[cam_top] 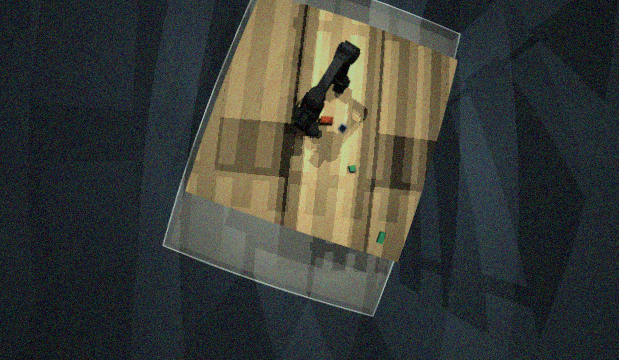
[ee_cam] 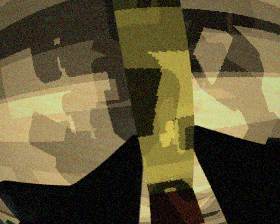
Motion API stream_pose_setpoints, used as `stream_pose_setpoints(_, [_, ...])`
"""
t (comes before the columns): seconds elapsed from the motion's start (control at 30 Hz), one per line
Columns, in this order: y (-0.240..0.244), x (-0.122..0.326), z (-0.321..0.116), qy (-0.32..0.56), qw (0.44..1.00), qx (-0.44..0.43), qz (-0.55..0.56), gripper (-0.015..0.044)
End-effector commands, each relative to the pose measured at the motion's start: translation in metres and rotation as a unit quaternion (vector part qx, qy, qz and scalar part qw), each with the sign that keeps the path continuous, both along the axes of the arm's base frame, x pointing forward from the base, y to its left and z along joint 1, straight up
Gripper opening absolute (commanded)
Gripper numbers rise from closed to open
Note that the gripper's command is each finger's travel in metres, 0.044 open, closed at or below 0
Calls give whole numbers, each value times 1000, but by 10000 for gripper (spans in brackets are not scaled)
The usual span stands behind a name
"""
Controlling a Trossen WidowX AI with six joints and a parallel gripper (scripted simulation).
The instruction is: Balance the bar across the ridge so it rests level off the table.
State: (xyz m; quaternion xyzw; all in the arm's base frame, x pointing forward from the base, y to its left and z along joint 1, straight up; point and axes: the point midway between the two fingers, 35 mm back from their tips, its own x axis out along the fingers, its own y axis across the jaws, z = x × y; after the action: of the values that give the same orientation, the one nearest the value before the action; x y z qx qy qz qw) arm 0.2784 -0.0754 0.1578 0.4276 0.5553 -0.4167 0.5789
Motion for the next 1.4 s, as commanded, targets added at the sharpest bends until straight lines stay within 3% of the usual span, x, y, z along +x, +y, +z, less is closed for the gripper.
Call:
stream_pose_setpoints(0.0, [6,-3,-1,4,998,-2,67,0])
stream_pose_setpoints(0.33, [22,-3,-1,5,964,-8,264,0])
stream_pose_setpoints(0.67, [37,-3,-1,6,893,-13,450,0])
stream_pose_setpoints(1.0, [54,-3,-1,6,785,-18,619,0])
stream_pose_setpoints(1.37, [73,-4,-2,5,632,-23,775,0])
